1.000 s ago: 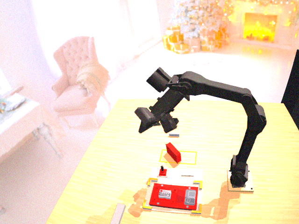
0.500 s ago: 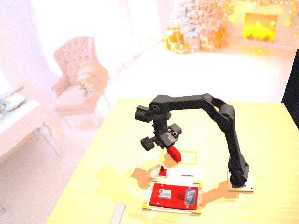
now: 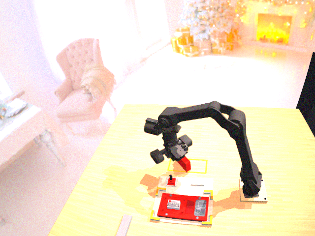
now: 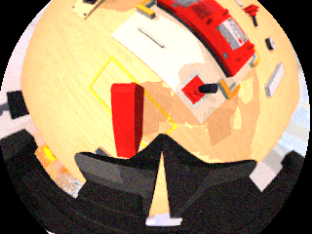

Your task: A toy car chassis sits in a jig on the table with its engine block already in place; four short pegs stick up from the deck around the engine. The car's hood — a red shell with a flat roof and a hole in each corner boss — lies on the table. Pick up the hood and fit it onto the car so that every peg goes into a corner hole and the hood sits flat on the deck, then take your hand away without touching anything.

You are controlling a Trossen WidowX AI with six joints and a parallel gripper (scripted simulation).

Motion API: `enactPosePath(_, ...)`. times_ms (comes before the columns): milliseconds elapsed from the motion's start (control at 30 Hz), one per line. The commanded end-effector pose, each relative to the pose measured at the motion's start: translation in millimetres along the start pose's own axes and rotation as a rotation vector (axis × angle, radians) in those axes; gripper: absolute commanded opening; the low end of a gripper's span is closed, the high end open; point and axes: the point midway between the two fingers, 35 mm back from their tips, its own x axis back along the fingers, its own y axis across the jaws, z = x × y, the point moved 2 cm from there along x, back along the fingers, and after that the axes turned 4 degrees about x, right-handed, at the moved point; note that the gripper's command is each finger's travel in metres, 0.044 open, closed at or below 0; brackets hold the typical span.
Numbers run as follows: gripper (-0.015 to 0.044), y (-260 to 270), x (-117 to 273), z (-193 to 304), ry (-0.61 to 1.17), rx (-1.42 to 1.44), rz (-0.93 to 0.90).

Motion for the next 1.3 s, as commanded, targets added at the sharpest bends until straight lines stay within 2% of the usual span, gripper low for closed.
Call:
enactPosePath(0, 0.0, 2, -12, -1, 0.001, -0.001, -0.006)
enactPosePath(1267, 0.0, 35, -12, 0, 0.001, -0.001, -0.01)
